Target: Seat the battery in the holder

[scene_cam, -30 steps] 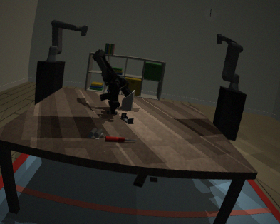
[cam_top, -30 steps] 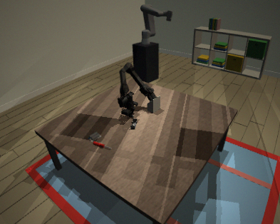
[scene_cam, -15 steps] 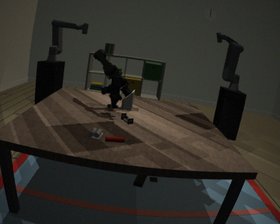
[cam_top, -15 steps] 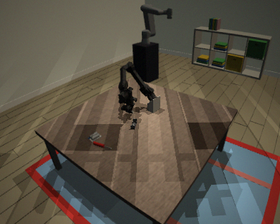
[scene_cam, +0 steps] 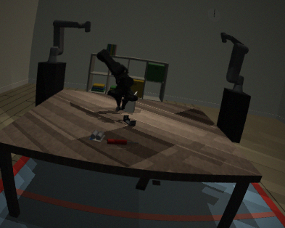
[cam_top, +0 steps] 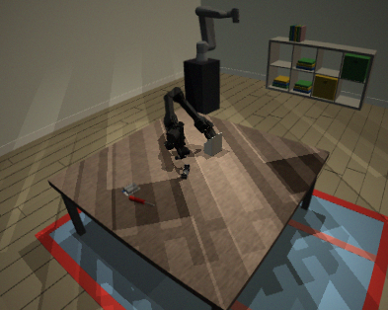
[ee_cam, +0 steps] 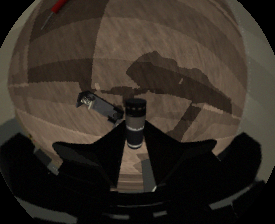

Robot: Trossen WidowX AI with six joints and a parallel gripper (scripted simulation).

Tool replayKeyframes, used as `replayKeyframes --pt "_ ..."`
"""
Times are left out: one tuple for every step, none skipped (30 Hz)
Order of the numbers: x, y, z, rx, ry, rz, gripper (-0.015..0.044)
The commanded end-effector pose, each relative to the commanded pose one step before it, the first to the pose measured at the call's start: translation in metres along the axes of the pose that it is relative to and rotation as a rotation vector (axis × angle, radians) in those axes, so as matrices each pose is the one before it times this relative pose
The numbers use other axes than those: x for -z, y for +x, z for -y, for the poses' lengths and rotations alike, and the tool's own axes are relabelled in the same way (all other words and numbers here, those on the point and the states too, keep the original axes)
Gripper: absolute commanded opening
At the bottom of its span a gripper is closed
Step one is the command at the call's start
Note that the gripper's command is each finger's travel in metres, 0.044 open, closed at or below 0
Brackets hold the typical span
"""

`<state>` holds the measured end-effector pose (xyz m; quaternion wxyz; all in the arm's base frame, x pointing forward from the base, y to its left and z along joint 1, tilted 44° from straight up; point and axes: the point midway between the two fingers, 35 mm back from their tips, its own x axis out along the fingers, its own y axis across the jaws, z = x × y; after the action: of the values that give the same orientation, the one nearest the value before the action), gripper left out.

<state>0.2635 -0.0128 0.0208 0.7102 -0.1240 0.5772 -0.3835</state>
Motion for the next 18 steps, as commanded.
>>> replayKeyframes --pt "-0.00054 -0.00430 -0.02011 -0.00422 -0.2935 -0.00516 0.0080" --pt "-0.00121 -0.00080 -0.00382 -0.00016 -0.0598 -0.00023 0.0080" --pt "-0.00137 -0.00079 -0.00378 -0.00011 -0.0598 -0.00023 0.0080" --pt "-0.00154 -0.00077 -0.00373 -0.00006 -0.0598 -0.00023 0.0080" --pt "-0.00170 -0.00075 -0.00367 0.00000 -0.0598 -0.00024 0.0080" --pt "-0.00188 -0.00073 -0.00362 0.00006 -0.0597 -0.00025 0.0080" --pt "-0.00203 -0.00072 -0.00355 0.00011 -0.0597 -0.00027 0.0080" --pt "-0.00219 -0.00070 -0.00347 0.00016 -0.0597 -0.00030 0.0080" --pt "-0.00234 -0.00068 -0.00339 0.00020 -0.0597 -0.00033 0.0080" --pt "-0.00250 -0.00066 -0.00329 0.00025 -0.0597 -0.00037 0.0080" --pt "-0.00269 -0.00063 -0.00320 0.00068 -0.0597 -0.00037 0.0080" --pt "-0.00283 -0.00061 -0.00310 0.00072 -0.0597 -0.00043 0.0080" --pt "-0.00244 -0.00049 -0.00245 0.00061 -0.0490 -0.00041 0.0080" --pt "-0.00152 -0.00029 -0.00141 0.00038 -0.0294 -0.00027 0.0080" --pt "-0.00052 -0.00009 -0.00046 0.00013 -0.0098 -0.00009 0.0080" --pt "-0.00013 0.00003 0.00005 0.00280 -0.0011 0.00025 0.0080" --pt "0.00000 0.00000 0.00000 0.00000 0.0000 0.00000 0.0080" --pt "0.00000 0.00000 0.00000 0.00000 0.0000 0.00000 0.0080"
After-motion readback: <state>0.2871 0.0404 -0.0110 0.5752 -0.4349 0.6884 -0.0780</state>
